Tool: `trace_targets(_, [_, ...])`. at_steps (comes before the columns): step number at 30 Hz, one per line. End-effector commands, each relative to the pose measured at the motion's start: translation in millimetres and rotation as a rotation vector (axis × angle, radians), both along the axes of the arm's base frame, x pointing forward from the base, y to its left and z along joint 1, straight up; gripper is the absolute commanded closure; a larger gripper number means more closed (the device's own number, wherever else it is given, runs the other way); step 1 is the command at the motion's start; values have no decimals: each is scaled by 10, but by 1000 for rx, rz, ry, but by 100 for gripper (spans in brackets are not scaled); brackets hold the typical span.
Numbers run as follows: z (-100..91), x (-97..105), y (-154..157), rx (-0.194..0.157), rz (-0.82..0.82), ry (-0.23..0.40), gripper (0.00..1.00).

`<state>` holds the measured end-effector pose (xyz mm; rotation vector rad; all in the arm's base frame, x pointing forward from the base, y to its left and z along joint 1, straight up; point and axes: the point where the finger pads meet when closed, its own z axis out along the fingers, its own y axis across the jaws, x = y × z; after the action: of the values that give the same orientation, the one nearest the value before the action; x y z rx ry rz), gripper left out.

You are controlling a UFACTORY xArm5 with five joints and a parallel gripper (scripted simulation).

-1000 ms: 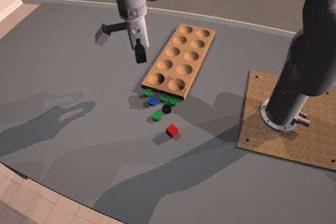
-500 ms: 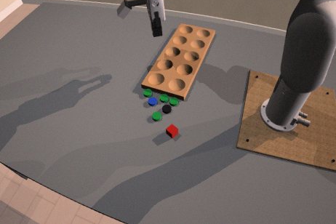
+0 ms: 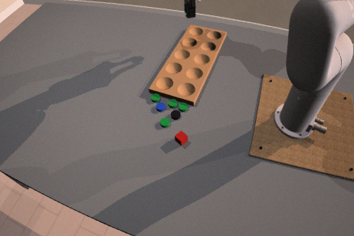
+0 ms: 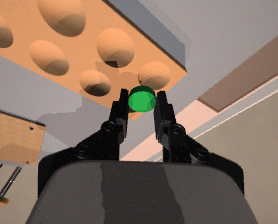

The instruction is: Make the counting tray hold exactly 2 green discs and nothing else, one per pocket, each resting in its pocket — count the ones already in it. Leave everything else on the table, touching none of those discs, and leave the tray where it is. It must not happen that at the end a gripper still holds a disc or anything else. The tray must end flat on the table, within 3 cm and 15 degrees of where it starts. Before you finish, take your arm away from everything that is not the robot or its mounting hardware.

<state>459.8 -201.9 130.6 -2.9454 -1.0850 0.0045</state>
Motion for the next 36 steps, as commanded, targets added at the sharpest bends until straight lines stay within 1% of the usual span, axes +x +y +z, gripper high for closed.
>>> trace_targets(1, [19,-46,-259,-1,4,-2,100])
trace_targets(3, [21,-79,-353,-1,4,-2,100])
trace_targets(5, [19,-80,-357,-1,4,-2,100])
trace_targets(7, [-37,-79,-358,-1,4,-2,100])
trace_targets(9, [-185,-79,-358,-1,4,-2,100])
trace_targets(12, [-506,-84,-357,0,4,-1,100])
trace_targets(15, [-745,-88,-355,0,4,-2,100])
trace_targets(17, [-745,-88,-355,0,4,-2,100])
trace_targets(19, [-807,-91,-354,0,4,-2,100])
trace_targets(25, [-822,-90,-355,0,4,-2,100])
trace_targets(36, [-942,-79,-361,-1,4,-2,100])
